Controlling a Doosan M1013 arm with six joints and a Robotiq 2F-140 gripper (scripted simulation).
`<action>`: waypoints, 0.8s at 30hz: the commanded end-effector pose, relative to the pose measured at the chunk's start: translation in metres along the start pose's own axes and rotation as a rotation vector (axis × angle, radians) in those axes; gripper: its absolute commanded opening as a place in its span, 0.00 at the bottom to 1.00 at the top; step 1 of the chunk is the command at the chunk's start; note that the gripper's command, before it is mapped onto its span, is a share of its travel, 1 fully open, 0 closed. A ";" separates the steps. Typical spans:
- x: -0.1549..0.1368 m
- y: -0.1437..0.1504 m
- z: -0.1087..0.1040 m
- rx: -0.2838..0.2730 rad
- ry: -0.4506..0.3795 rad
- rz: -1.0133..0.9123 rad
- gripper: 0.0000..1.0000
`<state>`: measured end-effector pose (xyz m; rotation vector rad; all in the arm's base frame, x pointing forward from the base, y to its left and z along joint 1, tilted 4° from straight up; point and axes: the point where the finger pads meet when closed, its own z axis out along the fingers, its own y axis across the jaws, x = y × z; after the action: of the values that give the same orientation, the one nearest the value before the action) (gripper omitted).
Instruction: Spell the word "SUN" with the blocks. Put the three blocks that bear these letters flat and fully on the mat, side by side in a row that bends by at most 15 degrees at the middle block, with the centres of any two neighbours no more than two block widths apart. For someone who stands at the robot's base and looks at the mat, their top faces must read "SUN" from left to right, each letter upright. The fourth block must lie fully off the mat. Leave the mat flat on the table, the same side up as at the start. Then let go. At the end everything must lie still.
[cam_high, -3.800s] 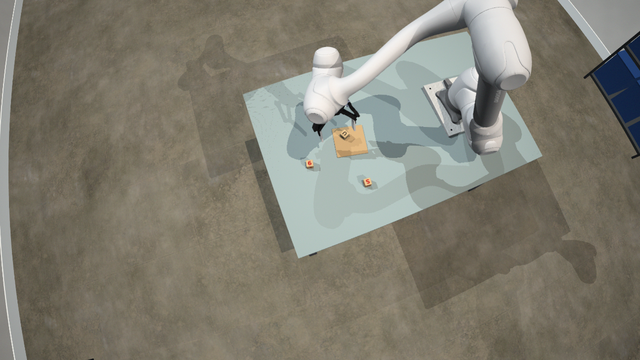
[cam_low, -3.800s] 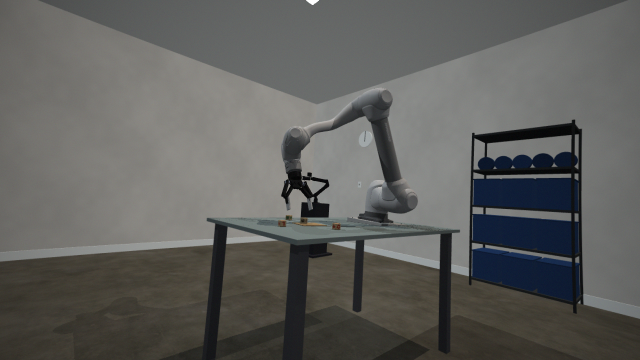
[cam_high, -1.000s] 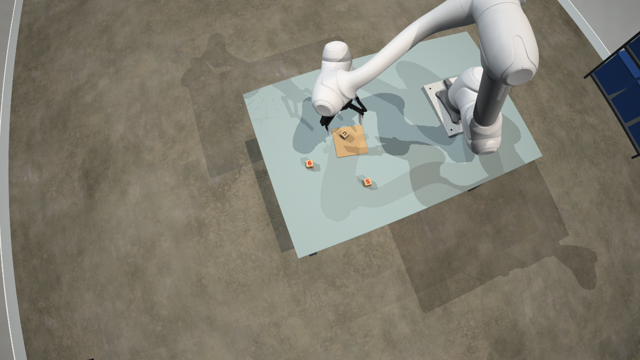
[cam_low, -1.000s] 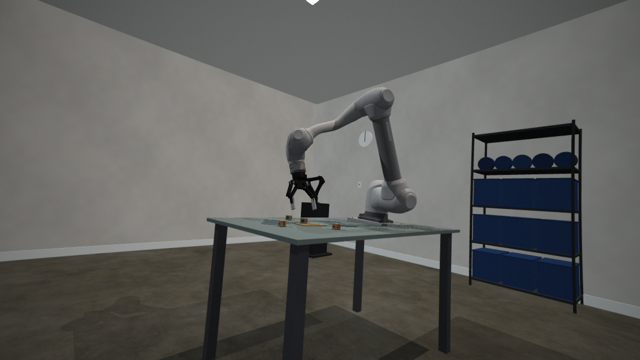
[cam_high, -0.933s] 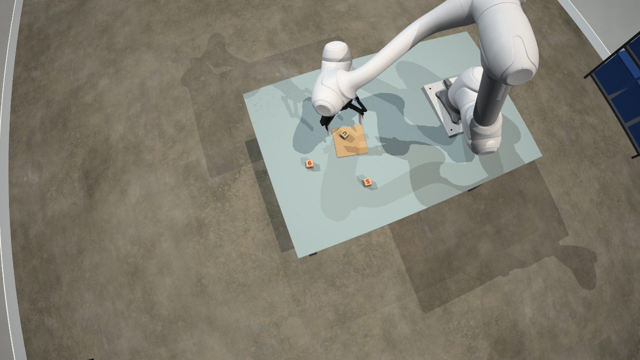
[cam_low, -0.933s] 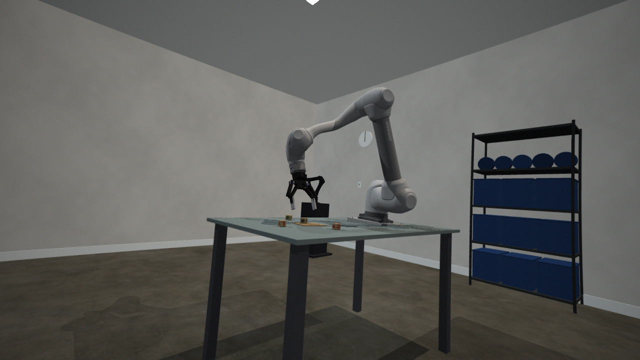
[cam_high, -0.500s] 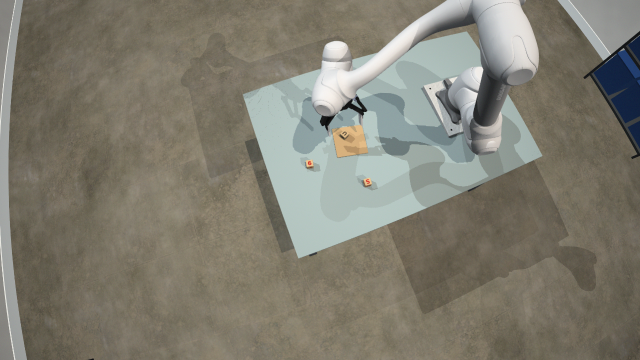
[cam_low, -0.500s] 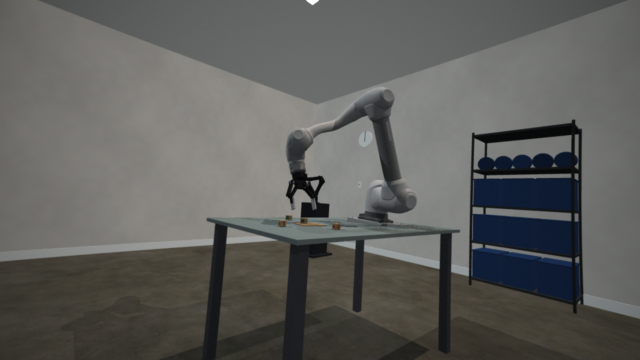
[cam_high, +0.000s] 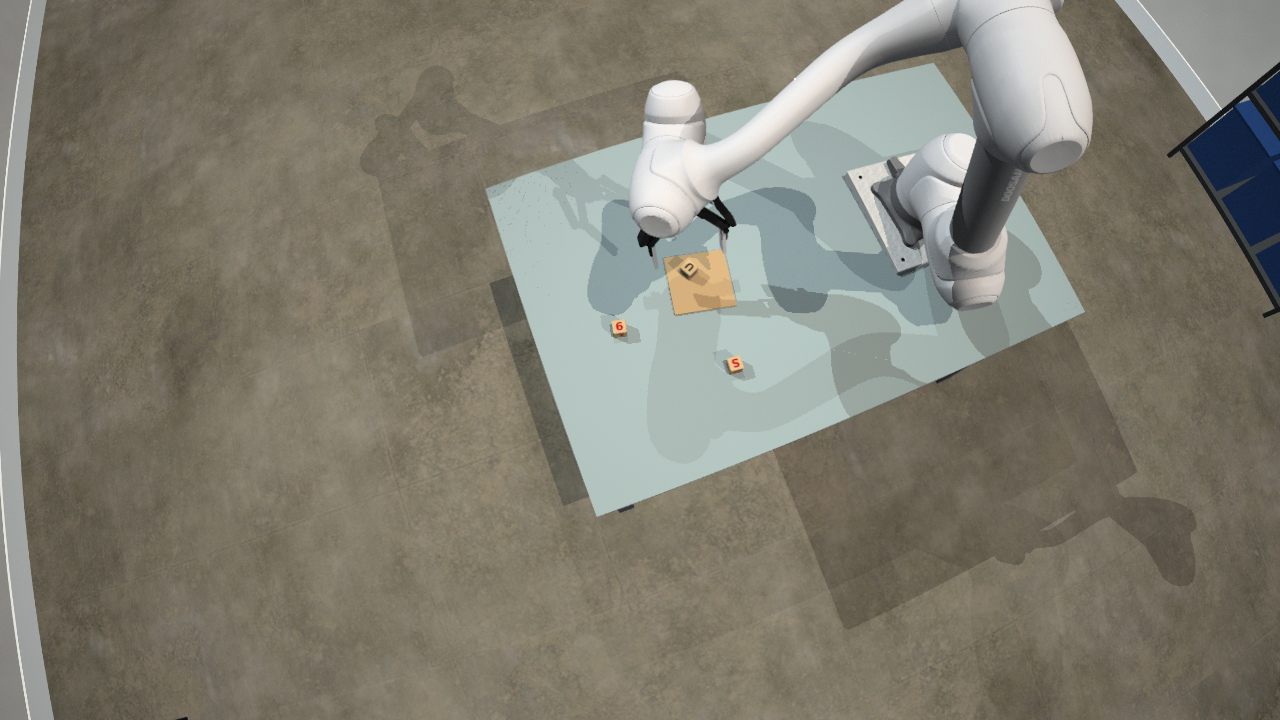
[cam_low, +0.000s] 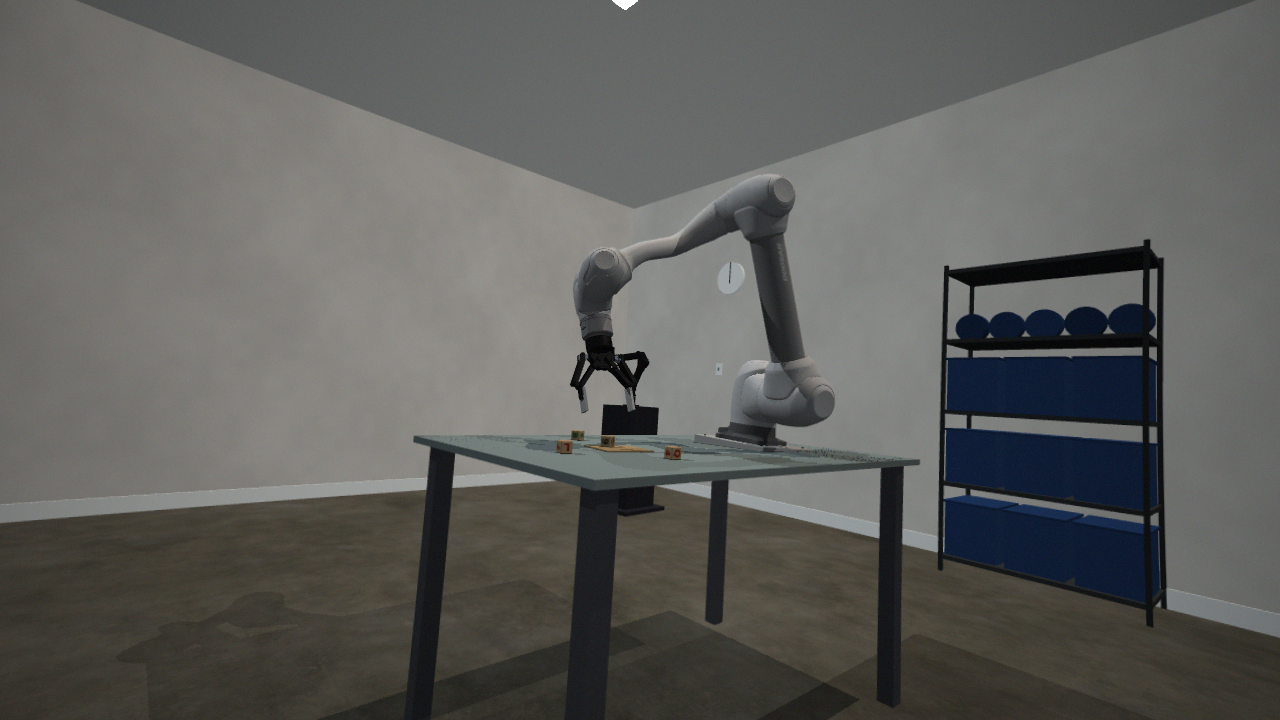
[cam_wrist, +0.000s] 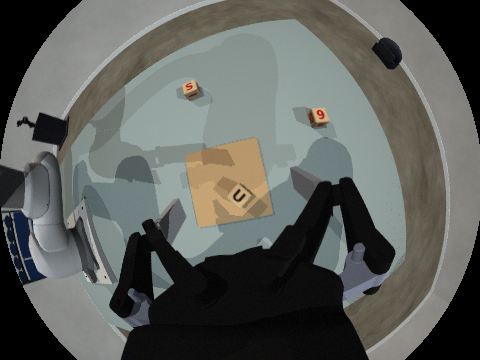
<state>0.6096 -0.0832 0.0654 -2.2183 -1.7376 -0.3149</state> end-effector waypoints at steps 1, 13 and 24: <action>0.017 0.003 -0.018 0.003 -0.034 0.092 1.00; 0.059 0.008 -0.064 -0.022 -0.118 0.404 1.00; 0.104 0.008 -0.116 -0.102 -0.196 0.746 1.00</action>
<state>0.6413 -0.0415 0.1858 -2.7657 -0.9813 -0.0441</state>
